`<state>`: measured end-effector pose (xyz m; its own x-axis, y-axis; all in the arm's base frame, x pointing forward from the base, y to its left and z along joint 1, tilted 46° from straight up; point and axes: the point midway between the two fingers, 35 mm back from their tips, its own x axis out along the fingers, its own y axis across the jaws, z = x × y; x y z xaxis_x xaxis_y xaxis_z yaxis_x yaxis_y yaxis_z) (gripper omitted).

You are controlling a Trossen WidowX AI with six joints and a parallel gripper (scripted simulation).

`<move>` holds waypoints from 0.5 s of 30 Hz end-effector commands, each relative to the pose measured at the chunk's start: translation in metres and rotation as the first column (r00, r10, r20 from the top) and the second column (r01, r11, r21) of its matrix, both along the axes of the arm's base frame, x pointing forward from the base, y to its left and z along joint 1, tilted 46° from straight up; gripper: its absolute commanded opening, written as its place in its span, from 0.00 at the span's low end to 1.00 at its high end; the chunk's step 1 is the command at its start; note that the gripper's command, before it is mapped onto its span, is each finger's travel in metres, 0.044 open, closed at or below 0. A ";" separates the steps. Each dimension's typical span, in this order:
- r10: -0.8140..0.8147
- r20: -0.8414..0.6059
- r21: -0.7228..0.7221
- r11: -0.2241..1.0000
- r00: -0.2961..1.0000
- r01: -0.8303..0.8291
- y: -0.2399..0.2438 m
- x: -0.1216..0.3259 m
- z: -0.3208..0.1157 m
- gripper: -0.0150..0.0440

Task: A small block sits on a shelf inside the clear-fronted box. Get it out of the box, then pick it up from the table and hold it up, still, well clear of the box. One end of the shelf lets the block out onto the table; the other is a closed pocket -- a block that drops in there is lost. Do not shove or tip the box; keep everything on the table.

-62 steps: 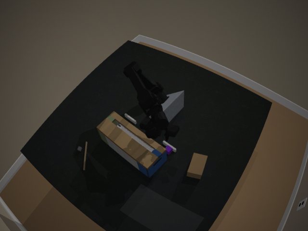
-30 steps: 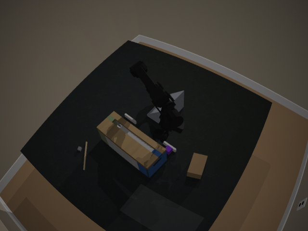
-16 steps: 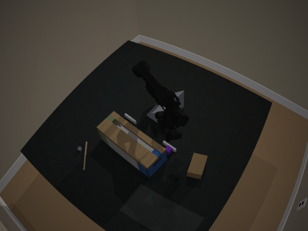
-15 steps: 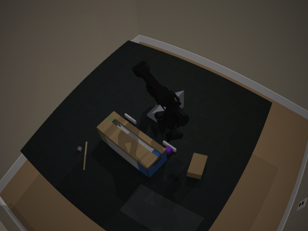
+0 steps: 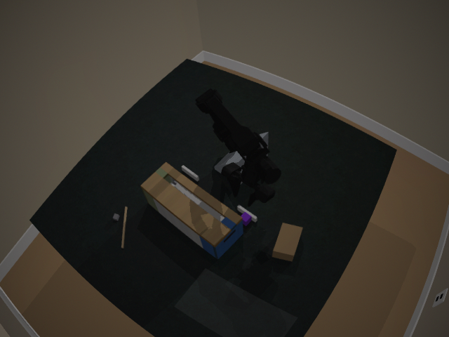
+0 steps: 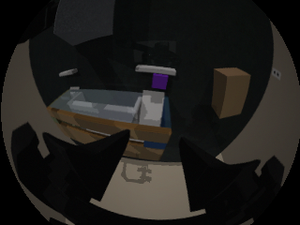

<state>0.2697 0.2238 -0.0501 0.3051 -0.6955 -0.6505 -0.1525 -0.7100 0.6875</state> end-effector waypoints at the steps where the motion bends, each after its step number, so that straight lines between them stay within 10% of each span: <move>1: 0.014 -0.010 -0.010 1.000 1.000 -0.014 -0.006 0.000 -0.007 0.74; 15: 0.014 -0.008 -0.012 1.000 1.000 -0.014 -0.070 -0.007 -0.066 0.74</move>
